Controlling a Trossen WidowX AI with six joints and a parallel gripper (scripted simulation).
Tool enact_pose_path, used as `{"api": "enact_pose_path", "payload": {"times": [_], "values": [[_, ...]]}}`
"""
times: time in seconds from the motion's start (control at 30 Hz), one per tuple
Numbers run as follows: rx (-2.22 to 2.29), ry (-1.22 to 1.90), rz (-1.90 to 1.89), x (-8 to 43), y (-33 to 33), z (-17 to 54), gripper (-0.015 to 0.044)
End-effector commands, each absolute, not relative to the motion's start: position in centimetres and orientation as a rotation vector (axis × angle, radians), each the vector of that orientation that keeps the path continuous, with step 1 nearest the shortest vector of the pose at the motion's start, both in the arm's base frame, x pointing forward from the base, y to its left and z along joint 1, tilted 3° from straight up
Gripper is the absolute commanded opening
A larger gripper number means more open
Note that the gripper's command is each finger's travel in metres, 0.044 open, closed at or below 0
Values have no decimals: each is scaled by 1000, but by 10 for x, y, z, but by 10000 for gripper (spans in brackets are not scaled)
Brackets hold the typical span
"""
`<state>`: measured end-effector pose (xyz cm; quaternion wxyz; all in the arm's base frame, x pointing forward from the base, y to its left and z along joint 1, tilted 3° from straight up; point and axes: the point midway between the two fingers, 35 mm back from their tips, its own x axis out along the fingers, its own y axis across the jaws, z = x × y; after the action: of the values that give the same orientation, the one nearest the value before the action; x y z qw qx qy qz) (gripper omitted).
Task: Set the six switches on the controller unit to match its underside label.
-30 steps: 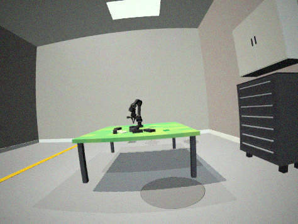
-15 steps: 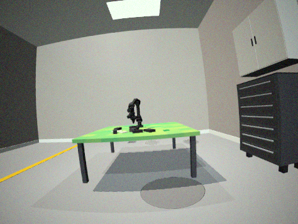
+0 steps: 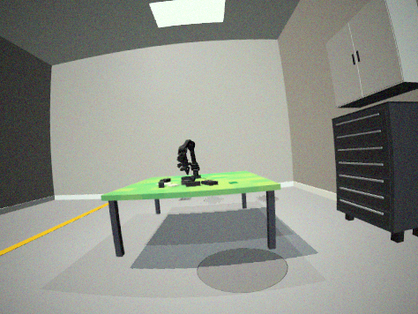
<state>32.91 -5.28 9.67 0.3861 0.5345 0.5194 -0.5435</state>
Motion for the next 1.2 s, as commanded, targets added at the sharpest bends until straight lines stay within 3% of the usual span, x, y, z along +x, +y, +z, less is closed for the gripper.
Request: {"api": "enact_pose_path", "payload": {"times": [0.0,0.63,1.17], "values": [[1567,1180,-1713,347,-45,89,0],[1565,1170,-1701,344,-46,90,0],[1657,882,-1504,264,-60,107,0]]}}
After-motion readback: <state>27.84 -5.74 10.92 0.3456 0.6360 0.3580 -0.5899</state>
